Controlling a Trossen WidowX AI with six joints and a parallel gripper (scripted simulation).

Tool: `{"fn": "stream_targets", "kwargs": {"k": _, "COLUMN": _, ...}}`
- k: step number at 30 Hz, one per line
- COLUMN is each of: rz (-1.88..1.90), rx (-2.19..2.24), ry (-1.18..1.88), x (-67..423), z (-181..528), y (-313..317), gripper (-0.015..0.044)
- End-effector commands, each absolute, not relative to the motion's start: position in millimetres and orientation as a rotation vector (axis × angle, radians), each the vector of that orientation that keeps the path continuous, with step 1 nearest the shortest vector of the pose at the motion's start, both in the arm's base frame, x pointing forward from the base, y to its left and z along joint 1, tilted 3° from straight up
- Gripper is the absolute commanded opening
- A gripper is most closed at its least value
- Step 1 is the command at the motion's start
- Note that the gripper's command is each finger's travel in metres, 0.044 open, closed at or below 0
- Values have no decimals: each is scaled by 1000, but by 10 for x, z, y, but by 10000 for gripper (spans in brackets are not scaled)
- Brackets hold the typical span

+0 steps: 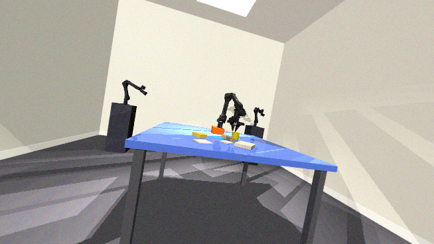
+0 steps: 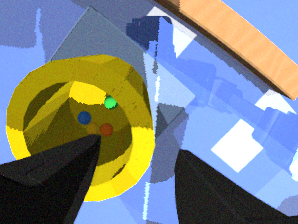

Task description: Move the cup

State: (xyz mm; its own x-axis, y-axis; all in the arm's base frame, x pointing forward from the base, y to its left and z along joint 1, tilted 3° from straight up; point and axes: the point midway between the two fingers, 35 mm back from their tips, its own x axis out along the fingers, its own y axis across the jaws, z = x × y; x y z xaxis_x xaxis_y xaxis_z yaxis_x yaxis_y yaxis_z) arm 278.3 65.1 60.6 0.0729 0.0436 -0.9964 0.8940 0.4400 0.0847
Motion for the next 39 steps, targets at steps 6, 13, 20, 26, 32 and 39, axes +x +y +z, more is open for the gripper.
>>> {"fn": "stream_targets", "kwargs": {"k": 6, "rz": -802, "rx": 928, "ry": 1356, "x": 2791, "z": 456, "y": 666, "gripper": 167}}
{"fn": "stream_targets", "kwargs": {"k": 13, "rz": -802, "rx": 928, "ry": 1357, "x": 2795, "z": 341, "y": 670, "gripper": 167}}
{"fn": "stream_targets", "kwargs": {"k": 20, "rz": -802, "rx": 928, "ry": 1357, "x": 2794, "z": 226, "y": 672, "gripper": 167}}
{"fn": "stream_targets", "kwargs": {"k": 26, "rz": -802, "rx": 928, "ry": 1357, "x": 2792, "z": 187, "y": 673, "gripper": 167}}
{"fn": "stream_targets", "kwargs": {"k": 32, "rz": -801, "rx": 920, "ry": 1354, "x": 2793, "z": 203, "y": 664, "gripper": 127}}
{"fn": "stream_targets", "kwargs": {"k": 39, "rz": -801, "rx": 920, "ry": 1354, "x": 2793, "z": 203, "y": 664, "gripper": 80}}
